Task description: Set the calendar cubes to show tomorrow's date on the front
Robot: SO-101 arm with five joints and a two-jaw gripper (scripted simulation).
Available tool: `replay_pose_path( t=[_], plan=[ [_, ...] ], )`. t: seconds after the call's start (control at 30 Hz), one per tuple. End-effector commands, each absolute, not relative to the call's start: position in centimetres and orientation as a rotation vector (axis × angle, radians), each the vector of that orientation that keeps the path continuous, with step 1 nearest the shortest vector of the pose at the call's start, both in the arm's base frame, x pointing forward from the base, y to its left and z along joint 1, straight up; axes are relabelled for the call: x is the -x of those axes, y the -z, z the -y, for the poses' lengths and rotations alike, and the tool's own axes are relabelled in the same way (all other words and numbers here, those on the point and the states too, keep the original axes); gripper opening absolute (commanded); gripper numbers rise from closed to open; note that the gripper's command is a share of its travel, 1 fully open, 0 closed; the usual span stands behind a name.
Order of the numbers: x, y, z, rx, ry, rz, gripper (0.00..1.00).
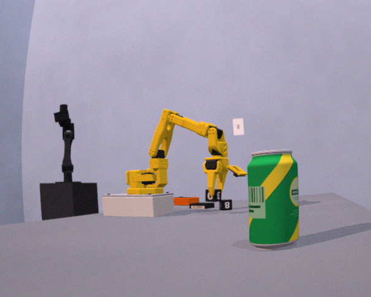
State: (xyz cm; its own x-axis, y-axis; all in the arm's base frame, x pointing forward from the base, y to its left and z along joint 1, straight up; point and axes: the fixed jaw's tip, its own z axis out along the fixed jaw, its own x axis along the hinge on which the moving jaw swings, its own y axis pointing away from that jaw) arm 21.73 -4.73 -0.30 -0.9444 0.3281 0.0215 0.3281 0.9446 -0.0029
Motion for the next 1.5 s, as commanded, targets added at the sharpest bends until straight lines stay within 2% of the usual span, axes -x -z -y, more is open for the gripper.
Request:
replay_pose_path(
  t=[0.0, 1.47],
  plan=[
    [-22.26, -0.48, 4.61, 0.524, -0.001, 3.108, 0.0],
    [-22.91, 0.31, 4.79, 0.561, -0.081, 3.609, 0.0]
  ],
)
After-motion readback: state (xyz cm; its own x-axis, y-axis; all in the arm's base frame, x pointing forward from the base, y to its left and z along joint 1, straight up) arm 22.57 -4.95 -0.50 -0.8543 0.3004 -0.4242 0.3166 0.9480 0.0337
